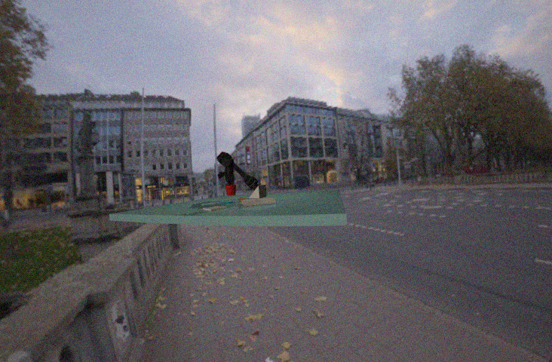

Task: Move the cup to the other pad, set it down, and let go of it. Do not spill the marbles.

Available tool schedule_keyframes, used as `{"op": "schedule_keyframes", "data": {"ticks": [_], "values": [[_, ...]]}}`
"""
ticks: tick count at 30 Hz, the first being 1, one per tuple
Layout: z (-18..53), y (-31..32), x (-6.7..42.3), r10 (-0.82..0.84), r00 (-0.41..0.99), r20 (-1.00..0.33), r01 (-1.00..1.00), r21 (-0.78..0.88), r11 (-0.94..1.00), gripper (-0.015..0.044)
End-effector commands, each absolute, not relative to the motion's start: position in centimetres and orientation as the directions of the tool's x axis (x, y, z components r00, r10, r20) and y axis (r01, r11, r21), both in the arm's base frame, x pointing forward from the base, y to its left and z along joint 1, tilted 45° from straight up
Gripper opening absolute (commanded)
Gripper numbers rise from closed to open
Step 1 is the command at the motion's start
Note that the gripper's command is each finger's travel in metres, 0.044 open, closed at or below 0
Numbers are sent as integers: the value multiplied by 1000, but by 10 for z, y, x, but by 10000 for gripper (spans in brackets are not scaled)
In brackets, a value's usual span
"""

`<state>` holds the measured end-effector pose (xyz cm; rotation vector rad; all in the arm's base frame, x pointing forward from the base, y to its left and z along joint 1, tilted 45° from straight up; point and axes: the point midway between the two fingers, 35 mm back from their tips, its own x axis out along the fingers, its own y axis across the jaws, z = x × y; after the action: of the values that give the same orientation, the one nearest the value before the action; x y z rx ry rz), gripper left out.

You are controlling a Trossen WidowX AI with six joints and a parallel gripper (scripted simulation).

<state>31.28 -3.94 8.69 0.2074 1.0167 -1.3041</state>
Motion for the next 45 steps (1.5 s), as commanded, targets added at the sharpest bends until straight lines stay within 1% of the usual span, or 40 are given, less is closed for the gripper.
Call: {"op": "schedule_keyframes", "data": {"ticks": [1,13,45], "values": [[93,-44,320,-700,-75,-710,861,-400,314,0],[105,-54,332,-701,-74,-709,861,-400,313,0],[76,-84,329,-702,-74,-708,862,-400,313,0]]}}
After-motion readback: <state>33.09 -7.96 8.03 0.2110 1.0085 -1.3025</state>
